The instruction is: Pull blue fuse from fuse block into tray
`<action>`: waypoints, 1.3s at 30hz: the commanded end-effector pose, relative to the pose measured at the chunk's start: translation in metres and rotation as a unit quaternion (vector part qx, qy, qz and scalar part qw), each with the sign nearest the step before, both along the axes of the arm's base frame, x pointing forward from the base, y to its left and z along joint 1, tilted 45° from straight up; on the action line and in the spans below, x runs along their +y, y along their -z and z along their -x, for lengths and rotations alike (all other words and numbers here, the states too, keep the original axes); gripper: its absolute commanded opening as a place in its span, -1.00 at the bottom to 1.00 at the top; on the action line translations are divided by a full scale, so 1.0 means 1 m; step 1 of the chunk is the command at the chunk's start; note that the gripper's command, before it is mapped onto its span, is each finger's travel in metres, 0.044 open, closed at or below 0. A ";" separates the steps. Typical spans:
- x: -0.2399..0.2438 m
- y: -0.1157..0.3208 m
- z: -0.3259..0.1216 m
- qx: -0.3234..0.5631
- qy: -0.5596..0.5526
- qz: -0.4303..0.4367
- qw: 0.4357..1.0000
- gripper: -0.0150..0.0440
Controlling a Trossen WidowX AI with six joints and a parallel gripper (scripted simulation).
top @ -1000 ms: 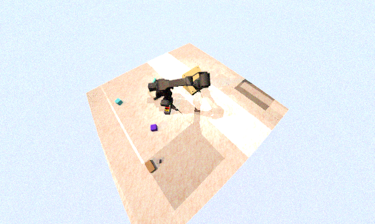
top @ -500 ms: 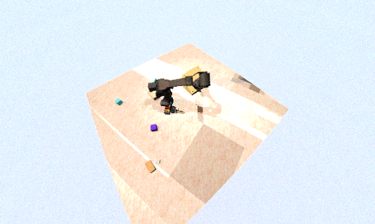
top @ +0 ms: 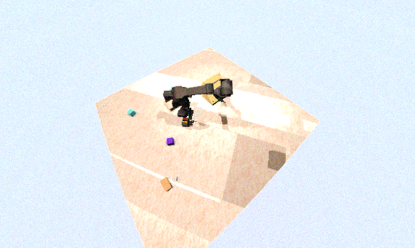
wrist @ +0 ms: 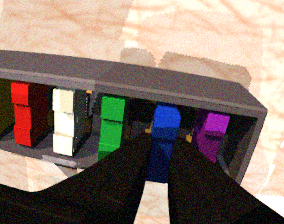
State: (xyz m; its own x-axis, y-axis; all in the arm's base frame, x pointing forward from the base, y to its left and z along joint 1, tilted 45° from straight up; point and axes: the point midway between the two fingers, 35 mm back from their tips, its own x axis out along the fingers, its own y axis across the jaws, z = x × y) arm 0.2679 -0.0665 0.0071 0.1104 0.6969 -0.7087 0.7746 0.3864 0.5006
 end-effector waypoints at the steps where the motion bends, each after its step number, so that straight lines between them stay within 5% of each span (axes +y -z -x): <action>1: -0.003 -0.002 0.000 -0.001 -0.001 0.002 1.000 -0.49; 39: -0.016 -0.015 0.002 -0.001 0.001 0.002 1.000 -0.49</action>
State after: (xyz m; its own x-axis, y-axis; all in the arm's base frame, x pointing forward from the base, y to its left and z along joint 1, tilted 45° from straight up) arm 0.2661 -0.0801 0.0207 0.1135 0.6975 -0.7075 0.7757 0.3828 0.5018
